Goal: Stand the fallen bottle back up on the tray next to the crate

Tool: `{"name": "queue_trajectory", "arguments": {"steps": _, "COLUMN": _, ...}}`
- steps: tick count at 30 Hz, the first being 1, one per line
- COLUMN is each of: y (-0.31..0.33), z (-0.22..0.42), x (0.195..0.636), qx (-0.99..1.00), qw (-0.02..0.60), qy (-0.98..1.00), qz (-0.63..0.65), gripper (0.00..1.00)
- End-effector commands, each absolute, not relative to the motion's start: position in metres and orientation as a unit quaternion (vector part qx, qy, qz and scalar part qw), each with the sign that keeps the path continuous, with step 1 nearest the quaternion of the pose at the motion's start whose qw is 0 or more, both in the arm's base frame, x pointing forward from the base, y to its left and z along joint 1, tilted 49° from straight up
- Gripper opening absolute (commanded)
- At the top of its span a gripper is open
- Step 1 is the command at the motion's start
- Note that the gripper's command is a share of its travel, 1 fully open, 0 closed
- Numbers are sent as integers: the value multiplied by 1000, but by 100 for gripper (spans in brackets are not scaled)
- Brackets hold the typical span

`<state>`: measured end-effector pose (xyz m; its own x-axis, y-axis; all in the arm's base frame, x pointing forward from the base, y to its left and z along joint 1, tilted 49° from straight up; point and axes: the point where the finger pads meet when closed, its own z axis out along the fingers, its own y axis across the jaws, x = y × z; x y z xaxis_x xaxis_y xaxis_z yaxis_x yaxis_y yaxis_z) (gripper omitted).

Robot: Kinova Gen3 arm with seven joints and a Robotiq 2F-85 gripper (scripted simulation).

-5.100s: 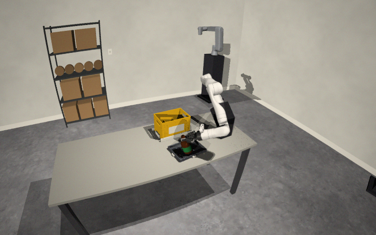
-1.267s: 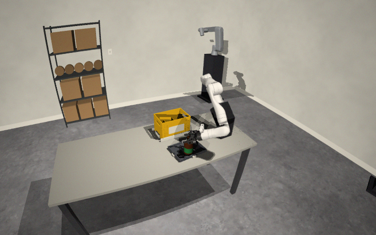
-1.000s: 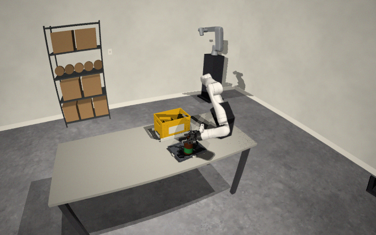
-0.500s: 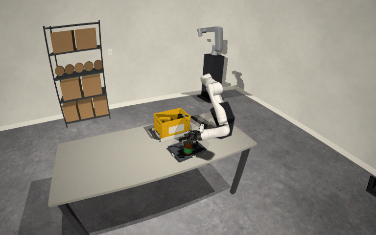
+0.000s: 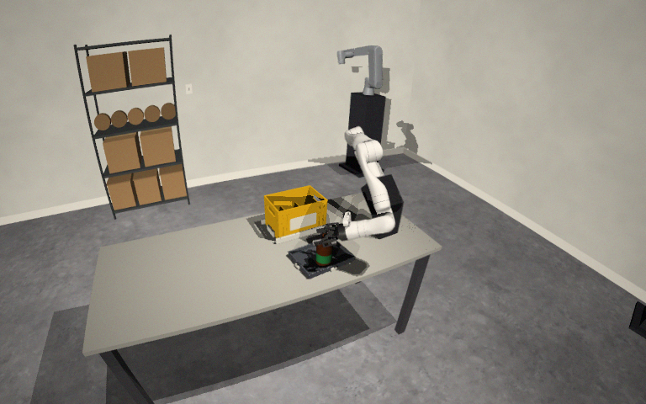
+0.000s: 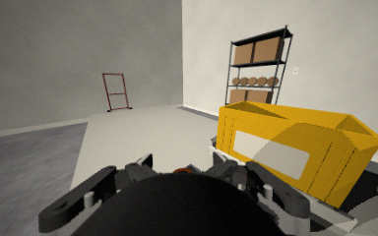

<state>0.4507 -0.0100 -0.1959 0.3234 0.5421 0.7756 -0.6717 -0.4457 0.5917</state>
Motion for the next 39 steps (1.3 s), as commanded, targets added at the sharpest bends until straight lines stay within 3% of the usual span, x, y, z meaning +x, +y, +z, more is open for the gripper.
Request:
{"name": "queue_trajectory", "arguments": {"steps": 1, "y": -5, "z": -193, "x": 452, "qx": 622, "qw": 522, "qy": -53, "qz": 581, "gripper": 100}}
{"name": "queue_trajectory", "arguments": {"steps": 39, "y": 50, "z": -144, "x": 458, "qx": 622, "qw": 522, "qy": -53, "qz": 581, "gripper": 100}}
